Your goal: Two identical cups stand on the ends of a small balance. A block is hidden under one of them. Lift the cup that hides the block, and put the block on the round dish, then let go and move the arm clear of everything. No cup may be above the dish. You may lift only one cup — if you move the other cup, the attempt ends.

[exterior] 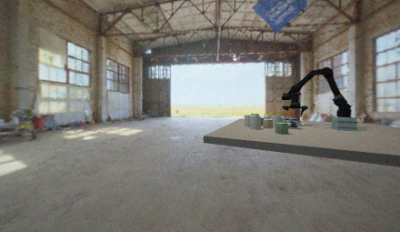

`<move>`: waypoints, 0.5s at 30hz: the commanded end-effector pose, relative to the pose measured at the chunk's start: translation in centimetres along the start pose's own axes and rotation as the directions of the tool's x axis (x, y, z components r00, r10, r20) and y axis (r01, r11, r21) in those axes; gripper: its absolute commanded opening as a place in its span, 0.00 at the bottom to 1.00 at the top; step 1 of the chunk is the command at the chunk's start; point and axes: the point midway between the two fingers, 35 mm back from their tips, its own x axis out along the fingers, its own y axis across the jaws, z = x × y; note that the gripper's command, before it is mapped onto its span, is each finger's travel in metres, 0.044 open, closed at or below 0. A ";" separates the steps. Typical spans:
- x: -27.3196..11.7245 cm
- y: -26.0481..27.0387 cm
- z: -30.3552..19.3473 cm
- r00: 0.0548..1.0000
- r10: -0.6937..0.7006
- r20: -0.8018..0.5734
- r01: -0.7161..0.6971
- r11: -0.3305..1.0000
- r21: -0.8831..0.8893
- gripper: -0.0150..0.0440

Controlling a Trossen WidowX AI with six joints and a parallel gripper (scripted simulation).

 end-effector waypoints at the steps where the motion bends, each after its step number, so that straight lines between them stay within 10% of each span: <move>1: 1.0 0.3 0.1 1.000 0.013 0.007 -0.013 1.000 -0.004 1.00; 15: 3.0 0.5 0.2 1.000 0.013 0.007 -0.013 1.000 -0.004 1.00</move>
